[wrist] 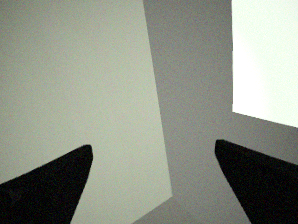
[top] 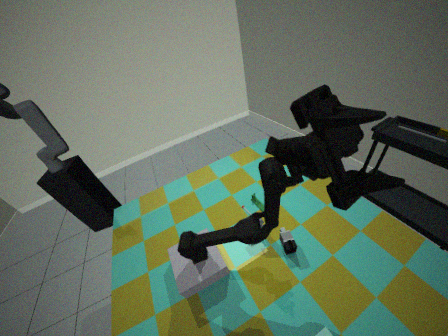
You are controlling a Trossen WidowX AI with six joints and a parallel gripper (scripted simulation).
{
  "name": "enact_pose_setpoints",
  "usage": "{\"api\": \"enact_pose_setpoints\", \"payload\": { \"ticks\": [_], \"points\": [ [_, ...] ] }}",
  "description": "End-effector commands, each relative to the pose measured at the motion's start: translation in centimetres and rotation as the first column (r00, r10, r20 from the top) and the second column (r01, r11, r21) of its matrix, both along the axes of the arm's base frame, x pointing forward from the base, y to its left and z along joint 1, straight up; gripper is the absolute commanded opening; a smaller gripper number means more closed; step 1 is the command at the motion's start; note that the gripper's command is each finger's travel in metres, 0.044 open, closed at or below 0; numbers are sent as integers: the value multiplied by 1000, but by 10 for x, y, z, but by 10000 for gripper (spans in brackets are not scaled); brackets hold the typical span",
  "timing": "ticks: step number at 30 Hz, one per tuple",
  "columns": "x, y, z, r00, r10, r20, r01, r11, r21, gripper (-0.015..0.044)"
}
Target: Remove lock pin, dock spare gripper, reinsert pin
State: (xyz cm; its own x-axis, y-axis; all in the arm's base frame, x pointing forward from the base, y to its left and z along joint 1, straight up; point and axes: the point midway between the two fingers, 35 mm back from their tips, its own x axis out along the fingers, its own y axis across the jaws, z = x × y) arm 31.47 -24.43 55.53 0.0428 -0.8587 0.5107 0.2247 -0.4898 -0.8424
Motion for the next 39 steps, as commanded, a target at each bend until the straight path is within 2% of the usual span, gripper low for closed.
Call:
{"api": "enact_pose_setpoints", "payload": {
  "ticks": [1,4,11,18,29,34,39],
  "points": [
    [-2,0,1,1000,-4,-2,4,1000,-3,374],
    [-28,-4,16,997,-70,-23,69,996,-50,300],
    [-137,2,69,950,-299,86,310,932,-189,300],
    [-244,42,106,827,-516,222,561,774,-292,300],
    [-371,166,125,480,-745,463,873,351,-340,300],
    [-405,238,117,276,-773,571,946,113,-305,300],
    [-421,313,99,62,-741,669,964,-130,-233,300]
  ]
}}
